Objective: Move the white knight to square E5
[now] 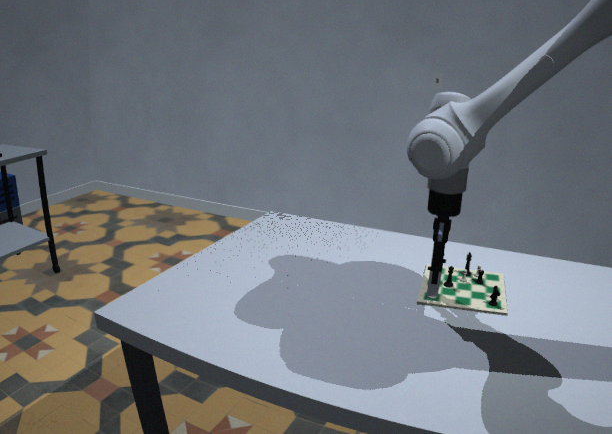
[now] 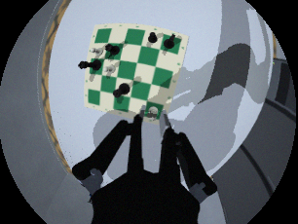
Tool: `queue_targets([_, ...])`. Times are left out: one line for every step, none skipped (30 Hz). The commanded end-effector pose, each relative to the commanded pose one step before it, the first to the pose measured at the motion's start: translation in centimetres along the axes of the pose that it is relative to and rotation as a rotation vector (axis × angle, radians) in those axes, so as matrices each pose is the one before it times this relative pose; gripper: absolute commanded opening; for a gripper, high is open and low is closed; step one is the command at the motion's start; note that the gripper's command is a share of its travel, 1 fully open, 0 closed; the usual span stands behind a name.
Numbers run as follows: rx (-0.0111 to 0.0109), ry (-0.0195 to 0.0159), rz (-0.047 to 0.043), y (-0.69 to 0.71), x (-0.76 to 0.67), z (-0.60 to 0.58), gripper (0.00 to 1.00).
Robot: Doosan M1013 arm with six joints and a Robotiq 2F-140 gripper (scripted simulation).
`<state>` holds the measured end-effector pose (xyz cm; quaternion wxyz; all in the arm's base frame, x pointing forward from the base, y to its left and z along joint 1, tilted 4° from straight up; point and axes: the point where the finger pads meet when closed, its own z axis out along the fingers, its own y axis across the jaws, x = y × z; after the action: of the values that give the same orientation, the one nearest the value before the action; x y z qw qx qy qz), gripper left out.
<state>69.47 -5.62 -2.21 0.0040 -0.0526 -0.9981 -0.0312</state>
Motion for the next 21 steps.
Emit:
queue_targets([-0.0002,-0.00015,-0.00002,0.005,-0.002,-0.015,0.23])
queue_targets([0.0,0.0,0.0,0.0,0.0,-0.003,0.23])
queue_targets([0.0,0.0,0.0,0.0,0.0,-0.019,0.23])
queue_targets([0.0,0.0,0.0,0.0,0.0,-0.048,0.23])
queue_targets([0.0,0.0,0.0,0.0,0.0,-0.087,0.23])
queue_targets([0.0,0.0,0.0,0.0,0.0,-0.134,0.23])
queue_targets([0.0,0.0,0.0,0.0,0.001,-0.184,0.23])
queue_targets([0.0,0.0,0.0,0.0,0.0,-0.239,0.23])
queue_targets([0.0,0.0,0.0,0.0,0.0,-0.292,0.23])
queue_targets([0.0,0.0,0.0,0.0,0.0,-0.346,0.23])
queue_targets([0.0,0.0,0.0,0.0,0.0,-0.396,0.23])
queue_targets([0.0,0.0,0.0,0.0,0.0,-0.441,0.23])
queue_targets([0.0,0.0,0.0,0.0,0.0,-0.48,0.23])
queue_targets([0.0,0.0,0.0,0.0,0.0,0.0,0.23])
queue_targets([0.0,0.0,0.0,0.0,0.0,0.0,0.23])
queue_targets([0.0,0.0,0.0,0.0,0.0,-0.513,0.23])
queue_targets([0.0,0.0,0.0,0.0,0.0,-0.538,0.23])
queue_targets([0.0,0.0,0.0,0.0,0.0,-0.554,0.23])
queue_targets([0.0,0.0,0.0,0.0,0.0,-0.561,0.23])
queue_targets([0.0,0.0,0.0,0.0,0.0,-0.558,0.23])
queue_targets([0.0,0.0,0.0,0.0,0.0,-0.545,0.23])
